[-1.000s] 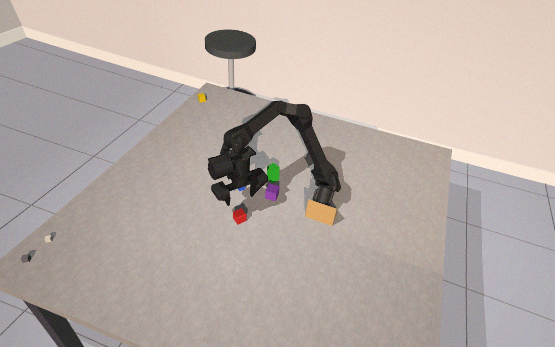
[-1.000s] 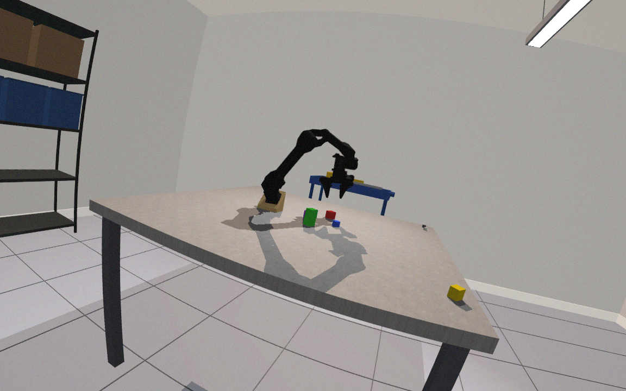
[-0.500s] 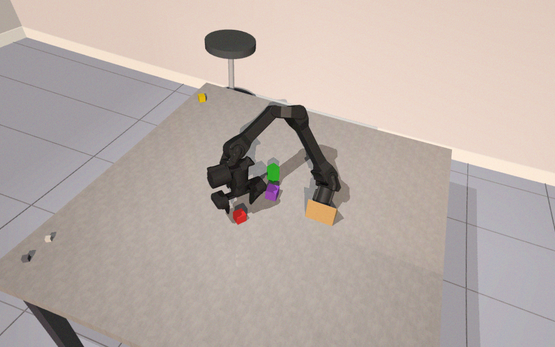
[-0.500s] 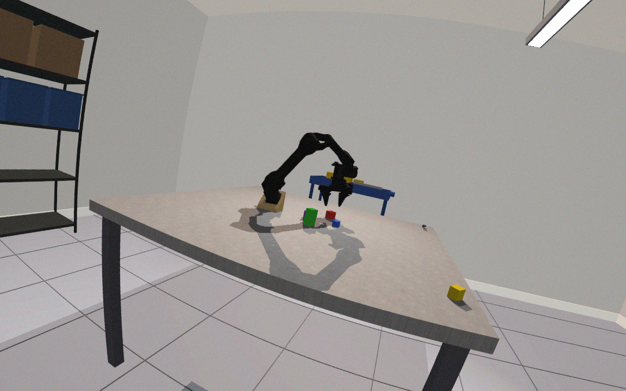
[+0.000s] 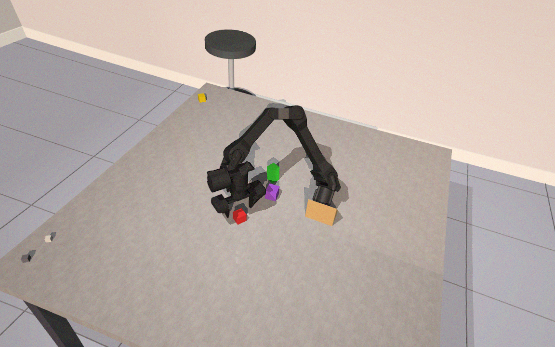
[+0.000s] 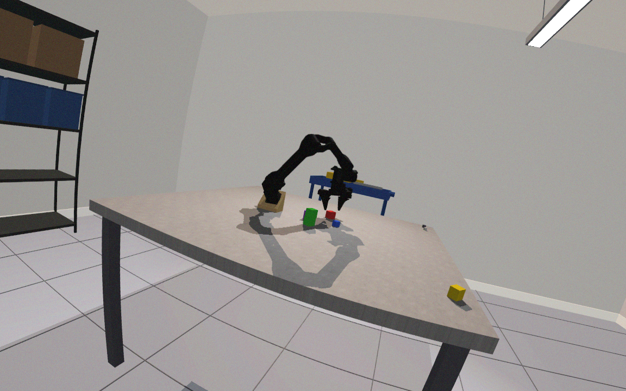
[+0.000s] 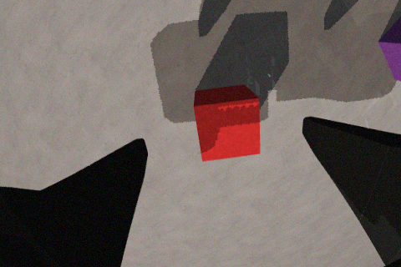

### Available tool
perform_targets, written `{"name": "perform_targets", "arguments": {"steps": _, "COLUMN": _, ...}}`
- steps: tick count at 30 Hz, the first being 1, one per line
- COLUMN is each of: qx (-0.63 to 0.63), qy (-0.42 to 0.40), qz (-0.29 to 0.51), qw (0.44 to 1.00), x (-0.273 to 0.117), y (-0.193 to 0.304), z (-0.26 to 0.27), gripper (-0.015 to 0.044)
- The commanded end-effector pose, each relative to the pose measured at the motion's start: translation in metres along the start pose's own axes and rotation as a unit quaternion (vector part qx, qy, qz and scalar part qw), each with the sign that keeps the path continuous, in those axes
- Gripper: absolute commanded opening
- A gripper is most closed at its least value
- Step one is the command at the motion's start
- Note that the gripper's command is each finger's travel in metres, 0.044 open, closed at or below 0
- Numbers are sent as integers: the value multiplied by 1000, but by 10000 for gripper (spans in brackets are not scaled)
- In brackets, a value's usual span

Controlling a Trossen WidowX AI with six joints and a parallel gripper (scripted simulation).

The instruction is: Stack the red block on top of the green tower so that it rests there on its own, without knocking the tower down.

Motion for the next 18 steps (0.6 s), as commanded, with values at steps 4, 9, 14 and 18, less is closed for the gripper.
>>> {"name": "perform_targets", "arguments": {"steps": 4, "qx": -3, "qy": 5, "qz": 1, "qw": 1000, "x": 15, "y": 1, "z": -1, "gripper": 440}}
{"name": "perform_targets", "arguments": {"steps": 9, "qx": -3, "qy": 6, "qz": 1, "qw": 1000, "x": 23, "y": 1, "z": -2, "gripper": 440}}
{"name": "perform_targets", "arguments": {"steps": 14, "qx": -3, "qy": 6, "qz": 1, "qw": 1000, "x": 31, "y": 1, "z": -2, "gripper": 440}}
{"name": "perform_targets", "arguments": {"steps": 18, "qx": -3, "qy": 6, "qz": 0, "qw": 1000, "x": 35, "y": 1, "z": -3, "gripper": 440}}
Point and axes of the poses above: the point midway between the two fingers, 35 mm back from their tips, its own x axis out along the fingers, its own z axis across the jaws, y = z × x, the point moved 3 cm from there along -x, back along the fingers, and after that the axes turned 11 degrees about -x, right-handed, at the moved point
